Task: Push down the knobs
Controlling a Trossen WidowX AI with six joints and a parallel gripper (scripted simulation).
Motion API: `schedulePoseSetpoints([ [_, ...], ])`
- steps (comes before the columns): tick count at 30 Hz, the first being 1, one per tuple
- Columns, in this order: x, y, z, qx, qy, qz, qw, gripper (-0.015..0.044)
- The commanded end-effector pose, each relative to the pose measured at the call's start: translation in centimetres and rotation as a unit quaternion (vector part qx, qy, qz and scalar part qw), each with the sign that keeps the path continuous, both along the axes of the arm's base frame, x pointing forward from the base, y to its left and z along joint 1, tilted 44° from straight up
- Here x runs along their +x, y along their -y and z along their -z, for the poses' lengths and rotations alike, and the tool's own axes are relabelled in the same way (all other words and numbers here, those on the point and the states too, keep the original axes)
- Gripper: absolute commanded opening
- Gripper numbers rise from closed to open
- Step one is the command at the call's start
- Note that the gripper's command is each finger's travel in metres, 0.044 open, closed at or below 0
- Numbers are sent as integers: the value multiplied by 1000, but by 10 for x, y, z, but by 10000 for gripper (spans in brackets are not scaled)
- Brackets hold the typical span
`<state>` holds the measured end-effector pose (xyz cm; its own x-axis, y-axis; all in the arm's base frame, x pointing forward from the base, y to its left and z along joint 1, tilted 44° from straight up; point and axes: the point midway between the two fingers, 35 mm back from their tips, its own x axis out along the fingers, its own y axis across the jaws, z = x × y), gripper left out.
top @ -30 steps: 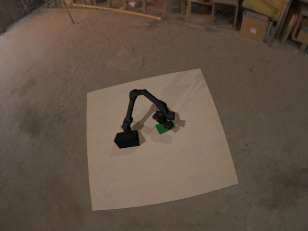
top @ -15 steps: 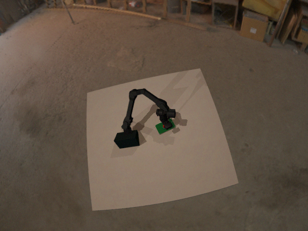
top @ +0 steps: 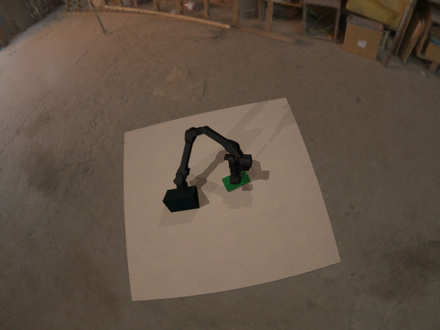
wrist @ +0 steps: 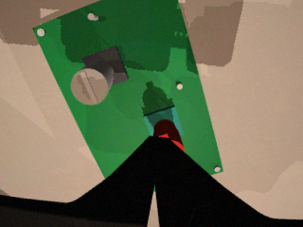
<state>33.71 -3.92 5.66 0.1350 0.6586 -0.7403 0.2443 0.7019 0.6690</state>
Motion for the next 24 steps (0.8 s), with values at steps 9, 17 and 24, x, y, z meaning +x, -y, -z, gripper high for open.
schedulePoseSetpoints([
  [9, 6, 1, -8, 28, -128, 142, 981, 0],
  [17, 9, 1, -13, 47, -218, 239, 945, 0],
  [24, 11, 1, -17, 63, -293, 321, 898, 0],
])
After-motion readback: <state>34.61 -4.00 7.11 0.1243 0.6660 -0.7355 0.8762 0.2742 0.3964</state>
